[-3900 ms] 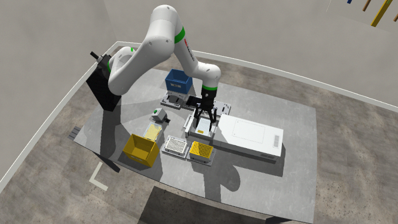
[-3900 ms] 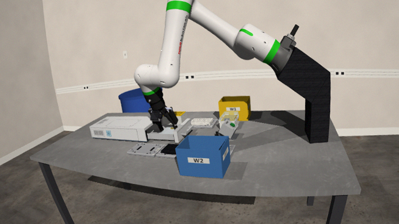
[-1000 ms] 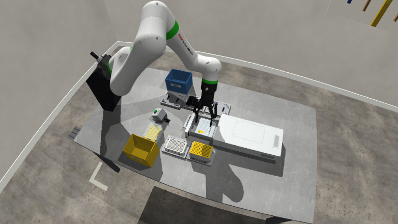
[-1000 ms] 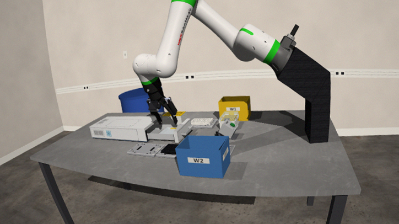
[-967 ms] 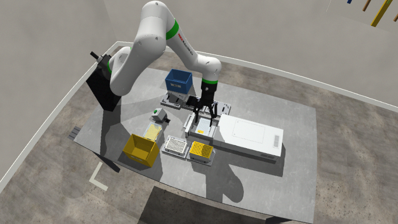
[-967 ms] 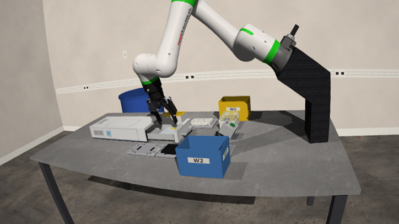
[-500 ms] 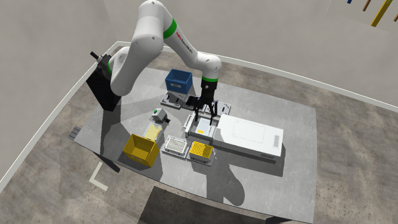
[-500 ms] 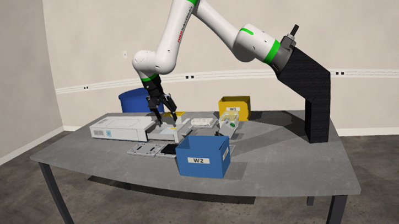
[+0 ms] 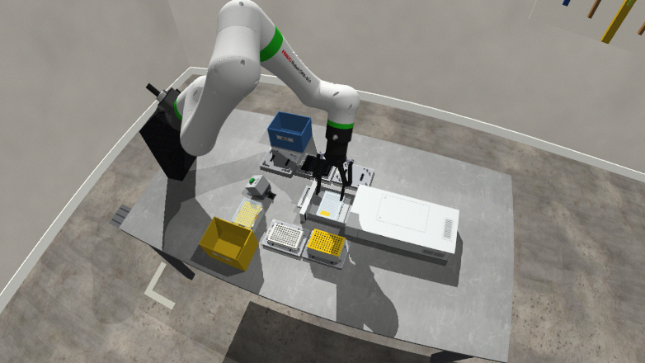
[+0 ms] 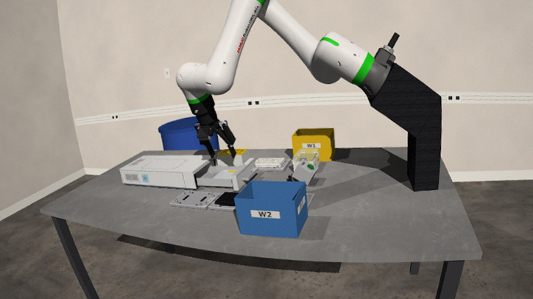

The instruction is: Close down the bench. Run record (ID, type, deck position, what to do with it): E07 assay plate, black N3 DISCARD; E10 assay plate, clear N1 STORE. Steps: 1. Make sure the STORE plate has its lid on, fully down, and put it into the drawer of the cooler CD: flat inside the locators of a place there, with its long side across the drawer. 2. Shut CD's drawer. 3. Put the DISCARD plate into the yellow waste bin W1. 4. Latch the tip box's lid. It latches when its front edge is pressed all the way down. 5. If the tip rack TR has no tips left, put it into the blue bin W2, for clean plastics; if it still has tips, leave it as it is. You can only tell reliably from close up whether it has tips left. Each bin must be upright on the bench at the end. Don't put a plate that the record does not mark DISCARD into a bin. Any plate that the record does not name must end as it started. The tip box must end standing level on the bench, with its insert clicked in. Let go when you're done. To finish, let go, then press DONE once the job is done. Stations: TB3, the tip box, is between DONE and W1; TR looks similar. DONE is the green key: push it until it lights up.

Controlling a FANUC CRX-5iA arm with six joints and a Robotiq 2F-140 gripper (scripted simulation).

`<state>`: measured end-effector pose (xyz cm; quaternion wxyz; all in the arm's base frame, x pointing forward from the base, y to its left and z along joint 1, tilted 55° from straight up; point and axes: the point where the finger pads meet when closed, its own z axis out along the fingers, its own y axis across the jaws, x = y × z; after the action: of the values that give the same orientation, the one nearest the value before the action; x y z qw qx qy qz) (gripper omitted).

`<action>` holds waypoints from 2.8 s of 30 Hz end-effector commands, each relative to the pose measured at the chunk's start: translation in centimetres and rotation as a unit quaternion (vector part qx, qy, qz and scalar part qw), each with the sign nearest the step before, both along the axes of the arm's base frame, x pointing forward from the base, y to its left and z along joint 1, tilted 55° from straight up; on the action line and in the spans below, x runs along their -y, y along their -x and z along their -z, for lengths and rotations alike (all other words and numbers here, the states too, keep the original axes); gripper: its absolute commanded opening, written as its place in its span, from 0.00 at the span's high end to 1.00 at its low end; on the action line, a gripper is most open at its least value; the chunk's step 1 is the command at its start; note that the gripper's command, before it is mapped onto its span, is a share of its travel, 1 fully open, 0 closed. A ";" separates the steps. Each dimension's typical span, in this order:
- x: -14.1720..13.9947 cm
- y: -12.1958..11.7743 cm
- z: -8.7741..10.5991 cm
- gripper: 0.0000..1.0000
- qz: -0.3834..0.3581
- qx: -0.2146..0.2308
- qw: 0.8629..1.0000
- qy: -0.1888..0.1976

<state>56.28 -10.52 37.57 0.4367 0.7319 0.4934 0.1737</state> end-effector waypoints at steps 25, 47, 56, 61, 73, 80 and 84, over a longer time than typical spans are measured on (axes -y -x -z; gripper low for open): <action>-0.2 2.5 -1.8 0.35 0.000 0.001 1.000 0.000; -0.6 4.5 1.0 0.39 0.000 0.001 1.000 0.000; -1.0 5.8 4.3 0.90 0.000 0.001 1.000 0.000; -1.2 6.2 5.4 0.90 0.000 0.001 1.000 0.000; -1.7 8.0 9.9 0.90 0.000 0.000 1.000 0.000; -2.0 8.7 11.7 0.90 0.000 0.000 1.000 0.000; -2.1 9.2 13.2 0.90 0.000 0.000 1.000 0.000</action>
<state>47.35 -8.49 25.07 0.4364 0.7320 0.4936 0.1735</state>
